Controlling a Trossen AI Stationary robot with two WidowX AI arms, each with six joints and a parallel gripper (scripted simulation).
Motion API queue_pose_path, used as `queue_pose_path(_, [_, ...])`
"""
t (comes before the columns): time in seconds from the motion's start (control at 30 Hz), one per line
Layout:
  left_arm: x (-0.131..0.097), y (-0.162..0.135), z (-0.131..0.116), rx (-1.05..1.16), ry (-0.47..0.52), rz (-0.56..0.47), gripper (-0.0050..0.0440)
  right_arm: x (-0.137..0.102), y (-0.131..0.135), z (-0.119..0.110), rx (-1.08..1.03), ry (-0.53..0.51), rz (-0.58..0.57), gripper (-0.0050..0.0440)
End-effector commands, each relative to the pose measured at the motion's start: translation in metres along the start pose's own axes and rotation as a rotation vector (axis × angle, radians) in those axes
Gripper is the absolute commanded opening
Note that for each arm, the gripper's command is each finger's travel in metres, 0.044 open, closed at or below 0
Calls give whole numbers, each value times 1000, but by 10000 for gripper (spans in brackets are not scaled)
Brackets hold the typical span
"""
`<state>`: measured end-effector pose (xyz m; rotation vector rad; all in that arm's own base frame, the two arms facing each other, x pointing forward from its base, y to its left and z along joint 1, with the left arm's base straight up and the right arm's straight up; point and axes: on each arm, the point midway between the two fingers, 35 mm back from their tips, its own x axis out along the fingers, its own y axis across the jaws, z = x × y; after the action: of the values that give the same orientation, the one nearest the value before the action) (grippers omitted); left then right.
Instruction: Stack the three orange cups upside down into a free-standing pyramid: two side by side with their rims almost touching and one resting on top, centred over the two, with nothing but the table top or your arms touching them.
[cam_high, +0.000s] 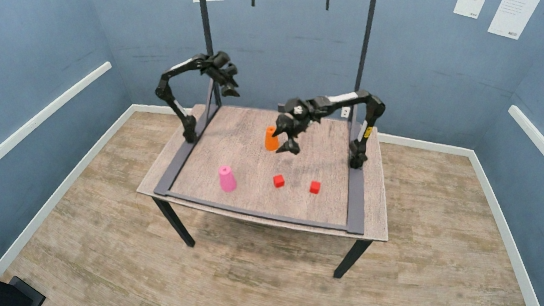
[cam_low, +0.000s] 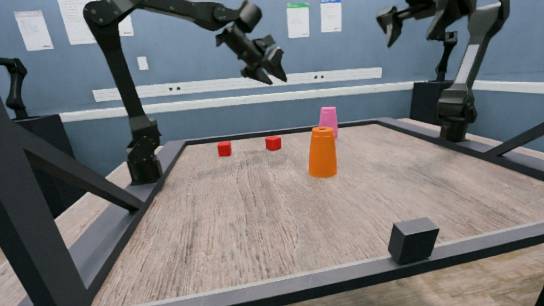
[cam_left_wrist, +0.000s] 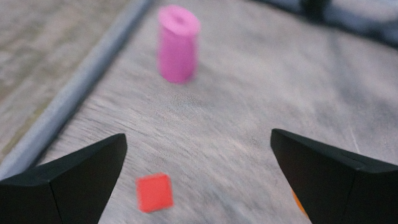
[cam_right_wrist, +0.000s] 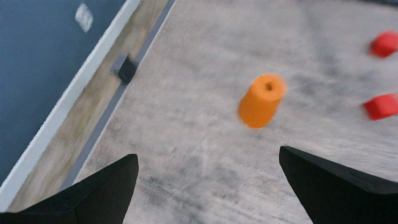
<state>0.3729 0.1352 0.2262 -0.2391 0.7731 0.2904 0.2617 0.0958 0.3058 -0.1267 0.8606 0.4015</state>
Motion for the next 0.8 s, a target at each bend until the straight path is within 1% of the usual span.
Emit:
queue_pose_path(0.0, [0,-54,-3,124,77,-45,400,-39,-19,-4,43,-168,-68,400])
queue_pose_path(0.1, [7,-94,-17,214,164,-82,400,-61,-31,-11,75,-268,-132,400])
queue_pose_path(0.17, [7,-94,-17,214,164,-82,400,-61,-31,-11,75,-268,-132,400])
queue_pose_path(0.33, [19,-162,-41,373,311,-144,400,-89,-42,-23,111,-396,-222,400])
queue_pose_path(0.4, [22,-183,-49,425,355,-163,400,-94,-44,-26,117,-419,-238,400])
queue_pose_path(0.43, [24,-191,-53,446,374,-170,400,-92,-45,-26,120,-415,-241,400])
queue_pose_path(0.53, [26,-205,-58,477,403,-184,400,-93,-45,-26,121,-419,-244,400])
queue_pose_path(0.6, [26,-208,-59,484,410,-188,400,-93,-45,-26,121,-420,-244,400])
queue_pose_path(0.67, [28,-207,-62,477,415,-182,358,-92,-45,-26,121,-418,-244,400])
queue_pose_path(0.77, [32,-205,-64,468,419,-173,358,-95,-45,-25,120,-424,-245,400])
